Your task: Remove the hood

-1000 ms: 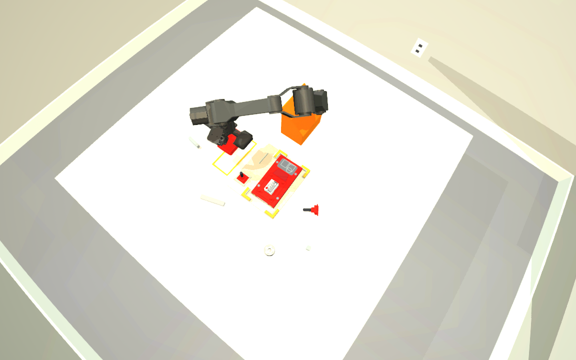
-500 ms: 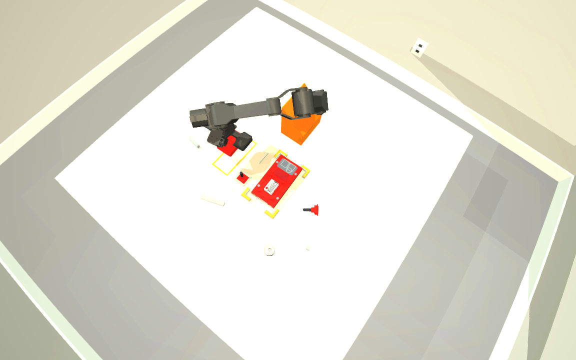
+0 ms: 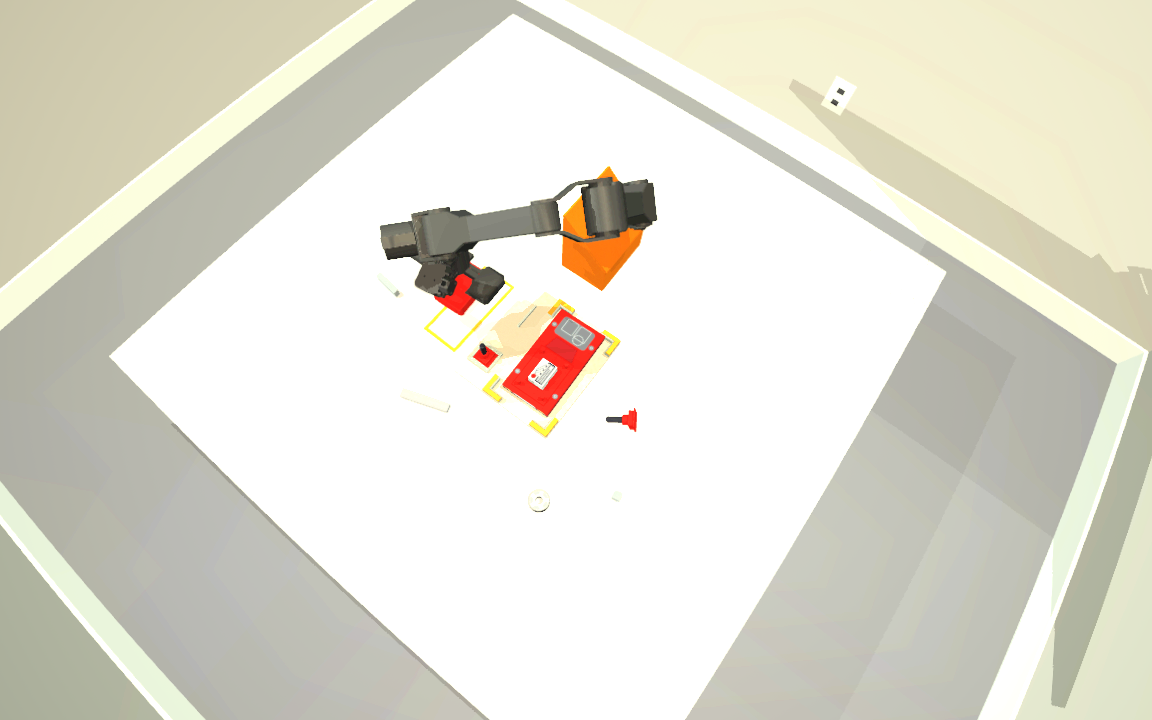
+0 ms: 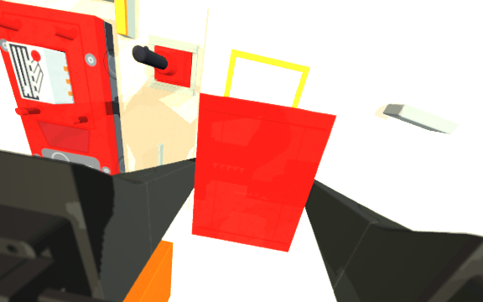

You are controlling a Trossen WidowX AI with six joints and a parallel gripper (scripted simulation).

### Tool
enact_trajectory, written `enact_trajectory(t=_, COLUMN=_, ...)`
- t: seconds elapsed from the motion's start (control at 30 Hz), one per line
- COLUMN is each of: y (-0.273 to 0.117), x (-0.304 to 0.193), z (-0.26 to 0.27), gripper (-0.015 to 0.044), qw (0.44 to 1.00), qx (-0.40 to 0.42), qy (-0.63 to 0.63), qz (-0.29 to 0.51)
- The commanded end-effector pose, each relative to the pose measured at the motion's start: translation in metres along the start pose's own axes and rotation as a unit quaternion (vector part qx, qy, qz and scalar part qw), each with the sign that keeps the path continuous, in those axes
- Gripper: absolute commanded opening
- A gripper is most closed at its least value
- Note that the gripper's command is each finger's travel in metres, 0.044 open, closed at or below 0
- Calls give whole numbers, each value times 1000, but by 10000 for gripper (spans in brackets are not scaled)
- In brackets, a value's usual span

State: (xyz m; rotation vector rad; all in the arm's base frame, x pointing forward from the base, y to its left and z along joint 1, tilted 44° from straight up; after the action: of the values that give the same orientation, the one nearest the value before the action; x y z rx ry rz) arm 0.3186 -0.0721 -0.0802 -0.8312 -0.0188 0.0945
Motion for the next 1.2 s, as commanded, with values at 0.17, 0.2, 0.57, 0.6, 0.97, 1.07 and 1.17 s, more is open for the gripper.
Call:
enact_trajectory(t=0.17, y=7, x=-1, z=1, gripper=0, qw=1000, qx=3, qy=3, qz=1)
enact_trajectory(t=0.2, y=8, x=-1, z=1, gripper=0, qw=1000, qx=3, qy=3, qz=1)
enact_trajectory(t=0.57, y=15, x=-1, z=1, gripper=0, qw=1000, qx=3, qy=3, qz=0)
enact_trajectory(t=0.6, y=16, x=-1, z=1, gripper=0, qw=1000, qx=3, qy=3, qz=0)
enact_trajectory(t=0.97, y=23, x=-1, z=1, gripper=0, qw=1000, qx=3, qy=3, qz=0)
enact_trajectory(t=1.07, y=25, x=-1, z=1, gripper=0, qw=1000, qx=3, qy=3, qz=0)
enact_trajectory(t=1.17, y=27, x=-1, z=1, gripper=0, qw=1000, qx=3, qy=3, qz=0)
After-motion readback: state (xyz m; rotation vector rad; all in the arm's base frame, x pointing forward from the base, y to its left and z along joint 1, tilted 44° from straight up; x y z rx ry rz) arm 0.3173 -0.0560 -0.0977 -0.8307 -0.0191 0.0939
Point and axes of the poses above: the point midway between the two fingers, 35 mm back from their tips, its own y axis out along the fingers, its own z axis across the jaws, x = y × z, the point moved 3 cm from there along -y, back along the fingers, and after that the axes turned 6 degrees about y, right-handed, at the moved point
